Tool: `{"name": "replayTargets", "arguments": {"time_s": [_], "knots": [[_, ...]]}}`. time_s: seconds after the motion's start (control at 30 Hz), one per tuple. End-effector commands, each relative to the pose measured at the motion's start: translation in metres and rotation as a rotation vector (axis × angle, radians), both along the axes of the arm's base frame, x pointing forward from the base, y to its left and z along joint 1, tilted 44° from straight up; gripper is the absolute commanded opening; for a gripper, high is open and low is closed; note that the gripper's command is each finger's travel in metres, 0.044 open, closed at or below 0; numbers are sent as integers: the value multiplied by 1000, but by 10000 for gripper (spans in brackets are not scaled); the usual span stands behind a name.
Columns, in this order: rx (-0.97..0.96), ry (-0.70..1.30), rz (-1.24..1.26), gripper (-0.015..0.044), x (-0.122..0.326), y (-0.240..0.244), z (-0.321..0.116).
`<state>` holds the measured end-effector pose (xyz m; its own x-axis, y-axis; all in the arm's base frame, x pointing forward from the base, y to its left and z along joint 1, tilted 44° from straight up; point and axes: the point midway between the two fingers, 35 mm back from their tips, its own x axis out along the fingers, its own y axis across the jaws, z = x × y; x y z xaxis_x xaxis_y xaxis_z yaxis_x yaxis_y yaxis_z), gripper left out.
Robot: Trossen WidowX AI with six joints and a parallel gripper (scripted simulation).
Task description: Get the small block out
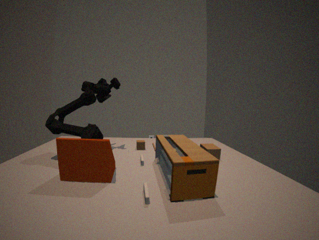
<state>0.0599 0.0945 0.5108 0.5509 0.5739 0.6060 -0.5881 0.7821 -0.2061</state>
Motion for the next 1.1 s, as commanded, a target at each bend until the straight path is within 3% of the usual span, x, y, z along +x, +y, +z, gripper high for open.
{"name": "replayTargets", "arguments": {"time_s": [0.0,0.3,0.43,0.63,0.83,1.07], "knots": [[-2,4,-8,400,3,-1,0],[-155,230,-357,400,129,-63,-21],[-90,360,-359,400,157,-79,-34],[-227,489,-481,400,205,-112,-68],[-423,649,-613,400,257,-163,-126],[-721,866,-577,400,289,-210,-210]]}}
